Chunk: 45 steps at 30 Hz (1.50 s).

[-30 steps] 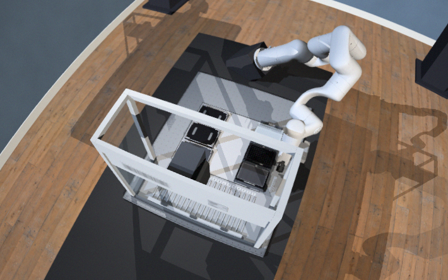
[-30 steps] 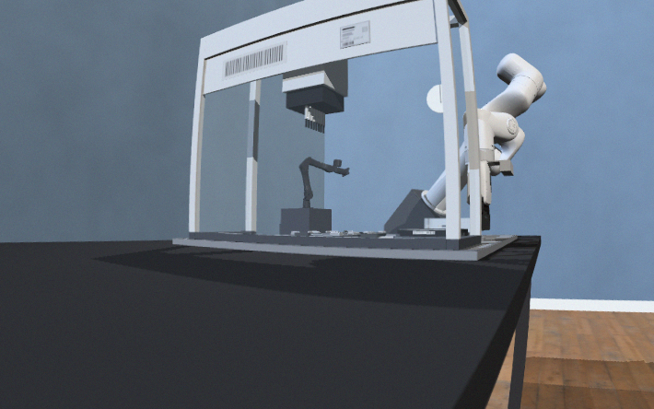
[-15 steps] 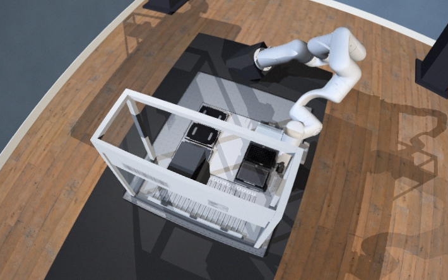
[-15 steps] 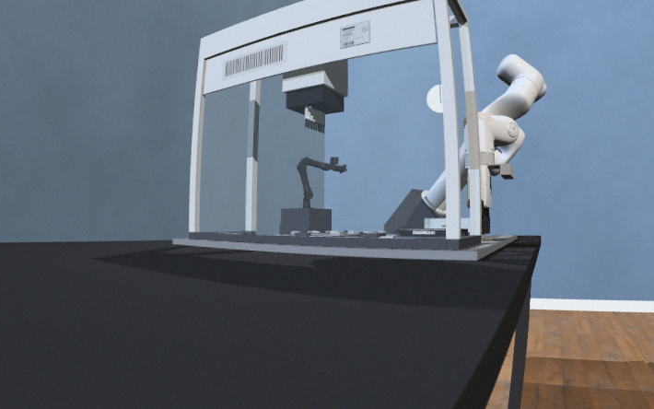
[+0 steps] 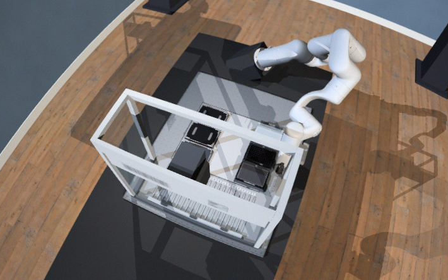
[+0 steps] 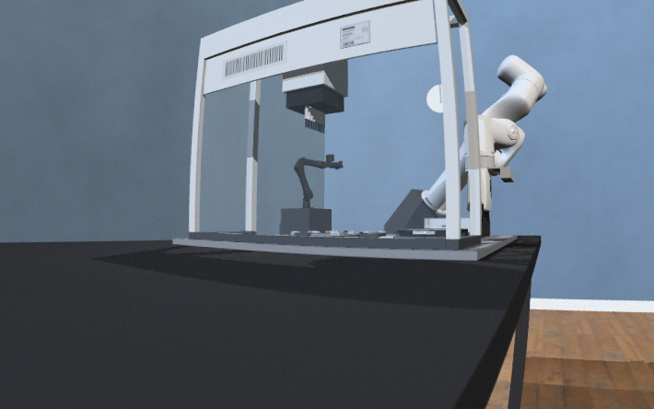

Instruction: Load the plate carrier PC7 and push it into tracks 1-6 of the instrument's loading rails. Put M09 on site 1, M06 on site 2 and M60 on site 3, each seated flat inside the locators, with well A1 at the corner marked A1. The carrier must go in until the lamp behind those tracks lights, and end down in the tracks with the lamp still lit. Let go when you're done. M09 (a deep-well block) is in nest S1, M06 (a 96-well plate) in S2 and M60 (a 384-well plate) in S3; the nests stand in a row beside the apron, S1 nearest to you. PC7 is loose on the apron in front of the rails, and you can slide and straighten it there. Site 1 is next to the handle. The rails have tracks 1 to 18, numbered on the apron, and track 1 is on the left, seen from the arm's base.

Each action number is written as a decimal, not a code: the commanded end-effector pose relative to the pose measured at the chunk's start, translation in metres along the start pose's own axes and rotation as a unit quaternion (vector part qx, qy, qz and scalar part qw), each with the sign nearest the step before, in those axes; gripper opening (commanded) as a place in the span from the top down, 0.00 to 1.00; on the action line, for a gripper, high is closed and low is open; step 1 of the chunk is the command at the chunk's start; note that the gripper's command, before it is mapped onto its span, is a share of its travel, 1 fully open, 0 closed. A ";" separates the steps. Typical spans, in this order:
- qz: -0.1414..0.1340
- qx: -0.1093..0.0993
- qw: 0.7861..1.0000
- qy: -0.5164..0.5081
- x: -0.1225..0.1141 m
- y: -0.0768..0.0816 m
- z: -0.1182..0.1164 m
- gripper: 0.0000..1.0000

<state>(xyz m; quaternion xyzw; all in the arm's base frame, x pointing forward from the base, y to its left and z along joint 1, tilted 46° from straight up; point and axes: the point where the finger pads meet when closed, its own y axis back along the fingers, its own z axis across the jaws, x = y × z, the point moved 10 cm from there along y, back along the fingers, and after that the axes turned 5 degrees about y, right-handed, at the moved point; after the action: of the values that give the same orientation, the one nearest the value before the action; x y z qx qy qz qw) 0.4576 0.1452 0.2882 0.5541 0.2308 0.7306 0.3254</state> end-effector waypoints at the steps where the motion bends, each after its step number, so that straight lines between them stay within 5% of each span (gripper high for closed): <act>1: 0.000 -0.002 1.000 0.000 0.000 0.002 0.001 0.00; 45: 0.000 -0.002 1.000 0.000 -0.018 0.002 0.000 0.00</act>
<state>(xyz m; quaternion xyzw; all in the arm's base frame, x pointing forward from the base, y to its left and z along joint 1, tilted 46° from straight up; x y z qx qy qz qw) 0.4591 0.1331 0.2767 0.5541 0.2308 0.7306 0.3254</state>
